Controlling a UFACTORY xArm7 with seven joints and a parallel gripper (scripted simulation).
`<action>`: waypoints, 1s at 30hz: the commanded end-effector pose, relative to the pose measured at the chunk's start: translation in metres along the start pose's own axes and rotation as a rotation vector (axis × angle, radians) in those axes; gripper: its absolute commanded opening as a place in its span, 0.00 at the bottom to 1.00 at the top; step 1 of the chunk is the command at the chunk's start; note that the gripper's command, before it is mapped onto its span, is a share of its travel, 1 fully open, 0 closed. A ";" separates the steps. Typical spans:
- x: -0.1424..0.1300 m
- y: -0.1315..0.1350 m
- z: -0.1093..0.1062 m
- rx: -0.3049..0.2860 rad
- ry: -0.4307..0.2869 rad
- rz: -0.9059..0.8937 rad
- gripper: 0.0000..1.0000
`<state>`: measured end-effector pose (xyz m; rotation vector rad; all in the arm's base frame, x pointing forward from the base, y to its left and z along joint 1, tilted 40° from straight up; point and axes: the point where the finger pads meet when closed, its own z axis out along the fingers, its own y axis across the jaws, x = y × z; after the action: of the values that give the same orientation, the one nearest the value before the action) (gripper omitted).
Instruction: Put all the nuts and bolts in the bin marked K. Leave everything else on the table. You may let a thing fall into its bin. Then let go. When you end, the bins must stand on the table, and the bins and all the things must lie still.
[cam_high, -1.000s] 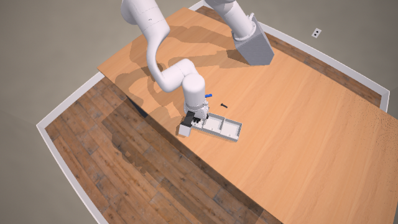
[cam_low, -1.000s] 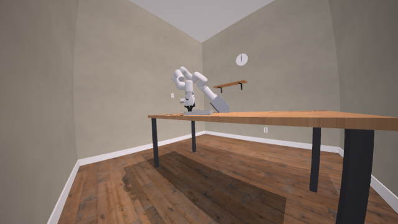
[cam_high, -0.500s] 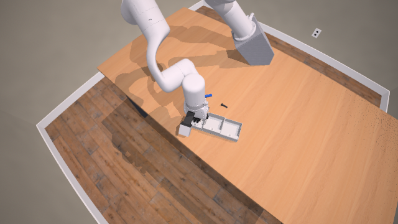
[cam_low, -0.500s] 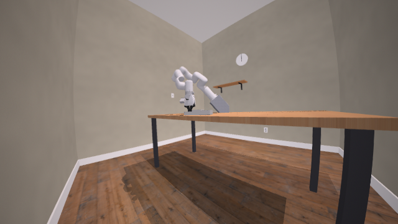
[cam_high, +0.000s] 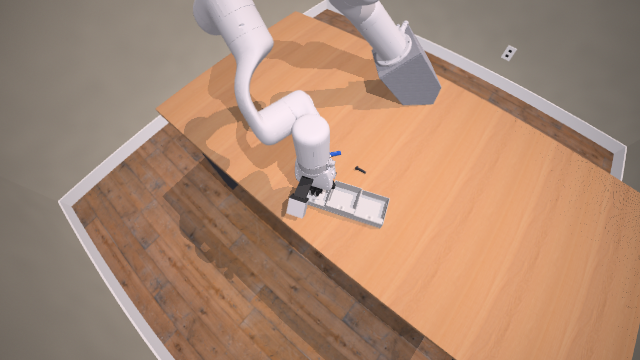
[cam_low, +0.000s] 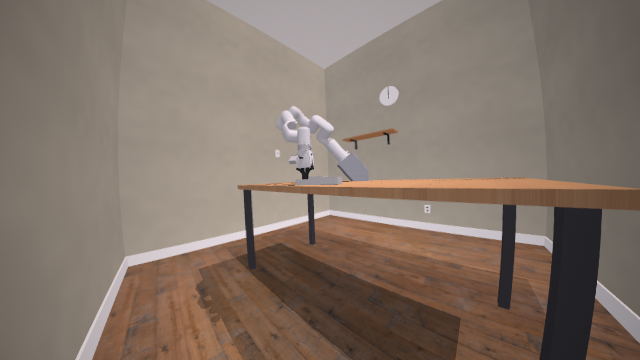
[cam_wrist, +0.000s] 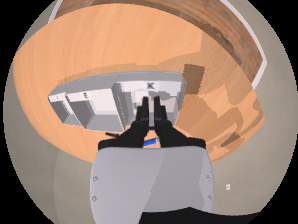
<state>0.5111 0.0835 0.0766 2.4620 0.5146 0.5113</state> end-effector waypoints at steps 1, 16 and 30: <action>0.002 -0.001 -0.008 0.001 0.004 -0.001 0.07; 0.002 -0.001 -0.038 0.001 0.004 -0.001 0.07; 0.000 -0.021 -0.050 0.001 0.004 -0.001 0.07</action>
<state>0.4862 0.1110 0.1077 2.4623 0.5147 0.5105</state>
